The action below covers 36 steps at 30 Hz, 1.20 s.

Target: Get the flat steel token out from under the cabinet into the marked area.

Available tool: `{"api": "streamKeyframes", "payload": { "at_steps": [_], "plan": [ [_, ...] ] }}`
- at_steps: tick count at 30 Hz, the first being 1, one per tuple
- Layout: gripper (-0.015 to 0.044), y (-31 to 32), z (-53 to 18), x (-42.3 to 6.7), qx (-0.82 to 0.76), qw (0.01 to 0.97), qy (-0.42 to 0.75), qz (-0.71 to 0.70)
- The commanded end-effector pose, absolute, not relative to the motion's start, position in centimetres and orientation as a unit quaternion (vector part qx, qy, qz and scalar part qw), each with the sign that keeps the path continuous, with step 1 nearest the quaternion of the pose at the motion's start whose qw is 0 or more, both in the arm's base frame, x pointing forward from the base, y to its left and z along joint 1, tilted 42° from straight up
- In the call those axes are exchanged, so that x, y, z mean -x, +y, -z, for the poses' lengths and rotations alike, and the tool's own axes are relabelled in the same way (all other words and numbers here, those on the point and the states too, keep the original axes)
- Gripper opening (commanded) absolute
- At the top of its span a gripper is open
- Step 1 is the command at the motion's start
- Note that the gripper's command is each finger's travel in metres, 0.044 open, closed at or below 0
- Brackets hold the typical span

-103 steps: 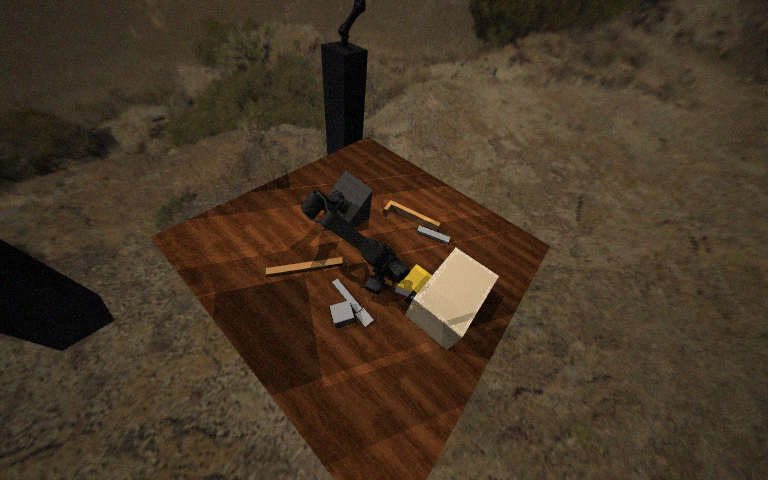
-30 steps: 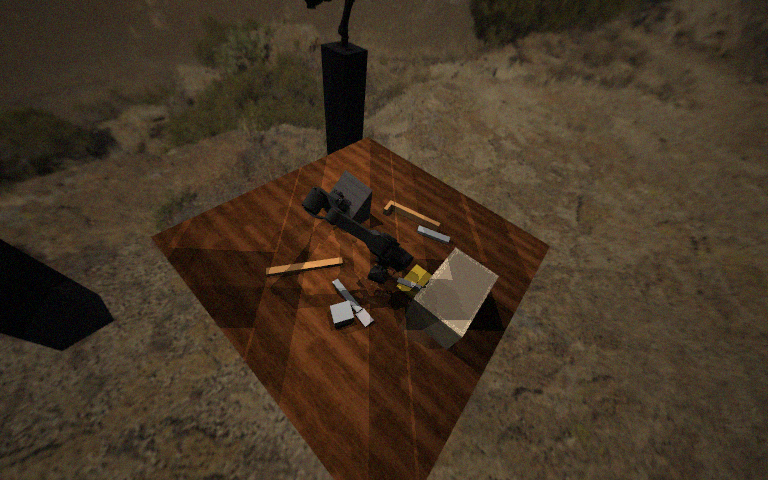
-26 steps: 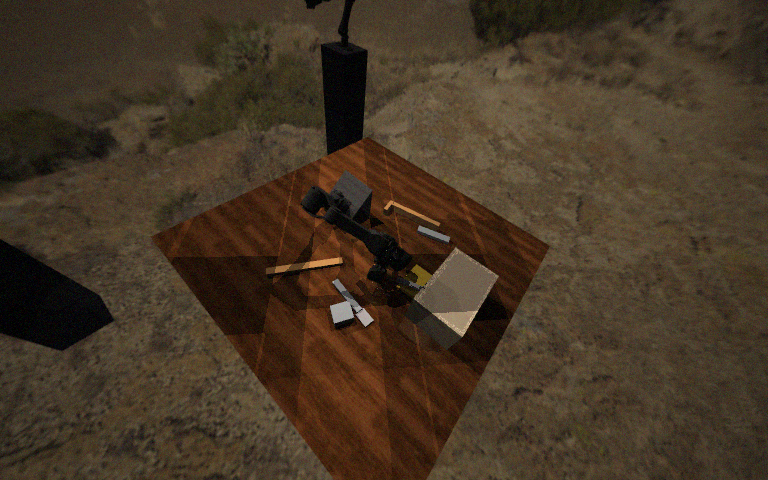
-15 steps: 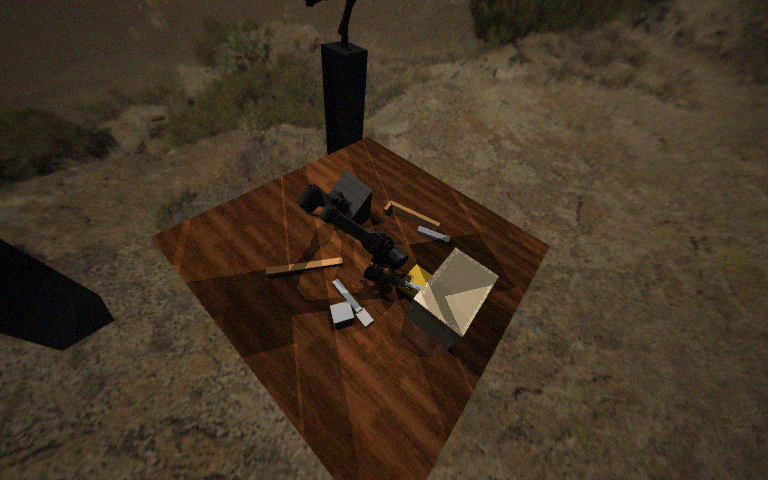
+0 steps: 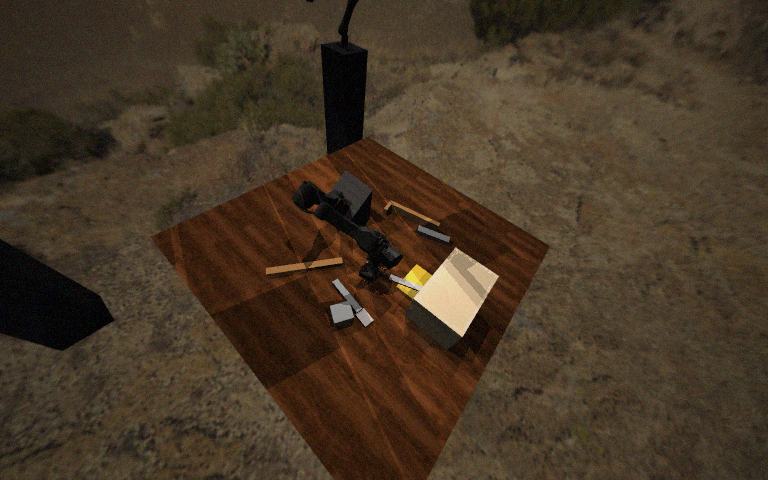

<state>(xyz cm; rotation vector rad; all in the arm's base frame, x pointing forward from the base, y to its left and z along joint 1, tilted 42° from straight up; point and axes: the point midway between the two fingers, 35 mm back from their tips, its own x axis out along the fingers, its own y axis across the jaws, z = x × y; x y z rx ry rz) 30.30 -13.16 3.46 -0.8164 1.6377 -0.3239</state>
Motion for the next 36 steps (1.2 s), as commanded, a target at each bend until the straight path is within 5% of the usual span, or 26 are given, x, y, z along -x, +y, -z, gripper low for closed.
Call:
{"api": "streamKeyframes", "payload": {
  "at_steps": [1, 36],
  "plan": [
    [0.0000, -13.4, -3.6, -29.5, 0.352, 0.597, 0.708, 0.139],
    [0.0000, -14.6, -4.8, -25.5, 0.353, 0.596, 0.708, 0.139]
  ]
}}
